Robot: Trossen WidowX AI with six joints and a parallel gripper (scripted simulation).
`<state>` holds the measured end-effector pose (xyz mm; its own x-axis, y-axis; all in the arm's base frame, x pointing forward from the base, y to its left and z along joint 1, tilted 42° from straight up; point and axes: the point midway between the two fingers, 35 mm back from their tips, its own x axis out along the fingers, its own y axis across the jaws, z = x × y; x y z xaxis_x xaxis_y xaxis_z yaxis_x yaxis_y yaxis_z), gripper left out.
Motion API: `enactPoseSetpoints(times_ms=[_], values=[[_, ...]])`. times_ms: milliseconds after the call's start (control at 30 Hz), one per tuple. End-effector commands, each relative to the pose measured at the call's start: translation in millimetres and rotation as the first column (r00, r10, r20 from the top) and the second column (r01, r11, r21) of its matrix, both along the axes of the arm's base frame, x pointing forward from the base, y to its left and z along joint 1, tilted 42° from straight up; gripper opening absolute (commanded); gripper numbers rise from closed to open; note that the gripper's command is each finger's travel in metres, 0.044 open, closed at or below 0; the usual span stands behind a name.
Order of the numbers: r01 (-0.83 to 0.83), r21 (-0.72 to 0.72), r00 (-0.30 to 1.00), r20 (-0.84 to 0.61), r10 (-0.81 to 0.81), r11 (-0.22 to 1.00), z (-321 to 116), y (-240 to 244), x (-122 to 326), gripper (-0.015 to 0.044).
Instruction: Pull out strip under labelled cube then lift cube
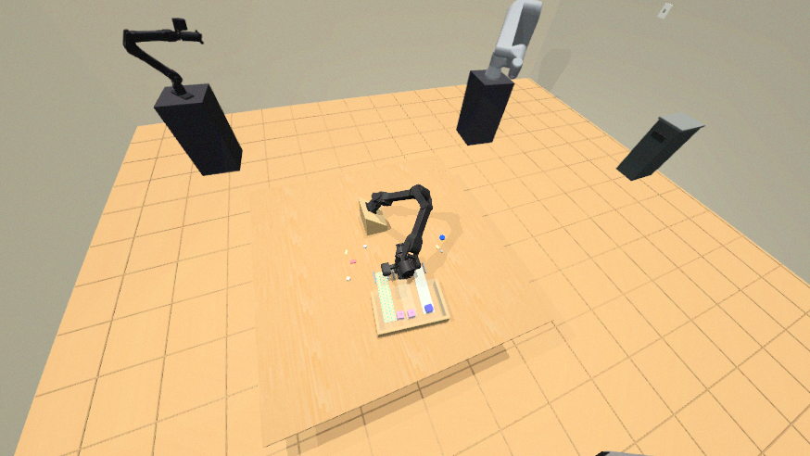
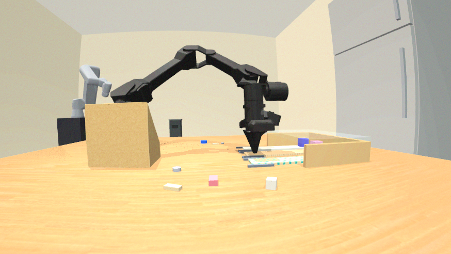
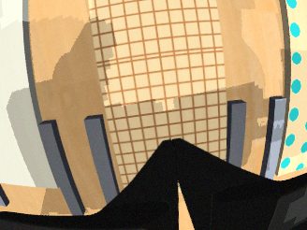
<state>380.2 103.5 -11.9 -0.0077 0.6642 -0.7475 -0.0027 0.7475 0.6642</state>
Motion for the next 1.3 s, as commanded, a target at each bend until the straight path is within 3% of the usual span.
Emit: enactPoseSetpoints(times_ms=[0, 1267], values=[[-0.007, 0.002, 1.000, -0.022, 0.007, 1.000, -4.1, 3.5, -13.4, 0.0000], [-0.007, 0.002, 1.000, -0.023, 0.007, 1.000, -1.7, 3.4, -37.6, 0.0000]])
